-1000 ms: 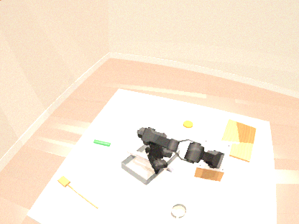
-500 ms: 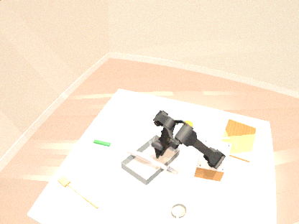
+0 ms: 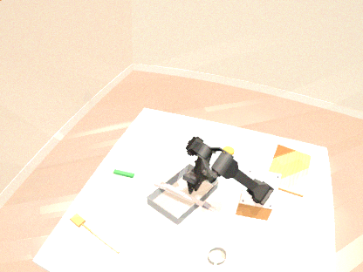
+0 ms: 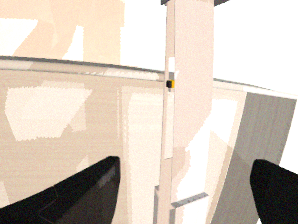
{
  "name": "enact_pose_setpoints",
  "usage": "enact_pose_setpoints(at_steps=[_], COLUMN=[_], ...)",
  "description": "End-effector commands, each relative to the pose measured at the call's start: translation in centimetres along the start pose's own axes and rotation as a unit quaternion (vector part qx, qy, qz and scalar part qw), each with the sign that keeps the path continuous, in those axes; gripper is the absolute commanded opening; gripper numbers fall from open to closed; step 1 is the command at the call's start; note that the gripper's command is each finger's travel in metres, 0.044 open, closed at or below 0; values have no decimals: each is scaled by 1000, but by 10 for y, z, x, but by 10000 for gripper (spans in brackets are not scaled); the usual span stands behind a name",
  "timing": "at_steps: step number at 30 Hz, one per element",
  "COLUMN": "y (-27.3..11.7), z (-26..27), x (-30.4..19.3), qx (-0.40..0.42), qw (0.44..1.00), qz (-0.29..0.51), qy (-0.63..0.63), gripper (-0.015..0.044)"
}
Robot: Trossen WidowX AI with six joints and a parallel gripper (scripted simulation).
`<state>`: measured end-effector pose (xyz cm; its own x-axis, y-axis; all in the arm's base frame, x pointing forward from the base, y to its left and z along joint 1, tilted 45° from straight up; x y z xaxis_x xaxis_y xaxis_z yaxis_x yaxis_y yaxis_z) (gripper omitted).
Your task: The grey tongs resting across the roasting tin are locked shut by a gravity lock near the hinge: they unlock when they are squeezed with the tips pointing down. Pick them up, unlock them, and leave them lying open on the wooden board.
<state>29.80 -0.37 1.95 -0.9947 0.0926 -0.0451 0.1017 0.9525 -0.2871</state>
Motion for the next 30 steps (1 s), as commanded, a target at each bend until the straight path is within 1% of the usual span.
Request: enact_pose_setpoints(at_steps=[1, 30], y=[7, 54], z=[1, 1], x=[1, -2], qx=[-2, -11], qw=[1000, 999], qz=[0, -11], qy=[8, 42], gripper=[260, 260])
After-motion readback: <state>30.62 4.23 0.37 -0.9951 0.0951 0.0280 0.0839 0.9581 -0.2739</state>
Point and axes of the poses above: the point midway between the two fingers, 35 mm back from their tips, its own y axis out along the fingers, its own z axis across the jaws, x = y × z, the point moved 4 cm from there along -y, back along the fingers, and after that the axes turned 12 degrees about -y, right-handed, at the moved point
